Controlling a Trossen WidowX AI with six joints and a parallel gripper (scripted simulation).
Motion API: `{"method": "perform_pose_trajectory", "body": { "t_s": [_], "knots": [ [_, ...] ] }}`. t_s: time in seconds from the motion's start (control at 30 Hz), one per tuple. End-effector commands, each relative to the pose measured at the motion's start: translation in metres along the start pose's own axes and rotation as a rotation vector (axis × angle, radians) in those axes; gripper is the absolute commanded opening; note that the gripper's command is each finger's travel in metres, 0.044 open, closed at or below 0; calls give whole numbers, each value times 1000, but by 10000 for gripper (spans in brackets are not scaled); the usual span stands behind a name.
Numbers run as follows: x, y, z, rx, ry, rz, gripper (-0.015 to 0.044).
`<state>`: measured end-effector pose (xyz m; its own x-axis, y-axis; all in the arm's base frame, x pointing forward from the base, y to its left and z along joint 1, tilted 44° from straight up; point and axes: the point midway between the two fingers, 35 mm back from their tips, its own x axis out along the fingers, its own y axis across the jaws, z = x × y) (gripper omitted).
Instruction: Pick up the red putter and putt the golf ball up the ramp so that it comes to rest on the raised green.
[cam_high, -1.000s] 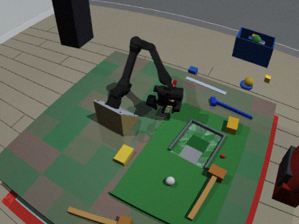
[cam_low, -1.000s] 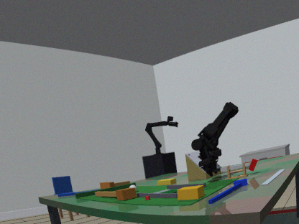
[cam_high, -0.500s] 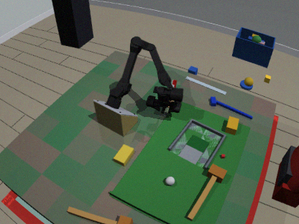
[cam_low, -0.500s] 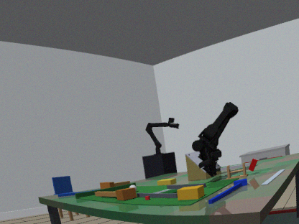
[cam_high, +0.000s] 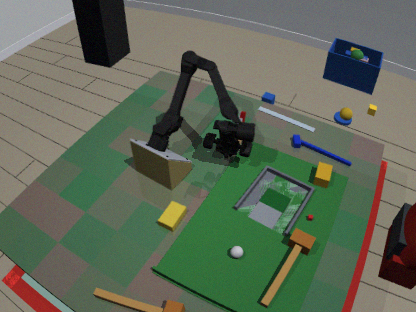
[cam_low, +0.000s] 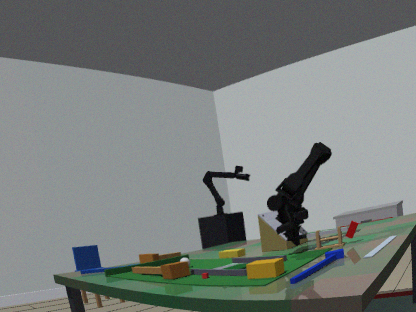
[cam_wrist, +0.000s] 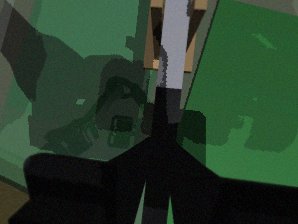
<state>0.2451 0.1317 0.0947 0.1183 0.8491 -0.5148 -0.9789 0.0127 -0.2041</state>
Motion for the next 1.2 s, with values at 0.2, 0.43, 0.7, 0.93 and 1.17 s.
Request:
{"method": "perform_pose_trajectory", "body": {
  "t_s": [0.2,0.43,0.7,0.93,1.17],
  "knots": [
    [-28,-4,2,-5,16,1,0],
    [-56,-4,9,-3,19,4,0],
    [-90,-1,22,0,6,2,0],
    [-90,-1,17,26,23,2,0],
    [-100,-9,-7,164,80,-11,0]
  ]
}}
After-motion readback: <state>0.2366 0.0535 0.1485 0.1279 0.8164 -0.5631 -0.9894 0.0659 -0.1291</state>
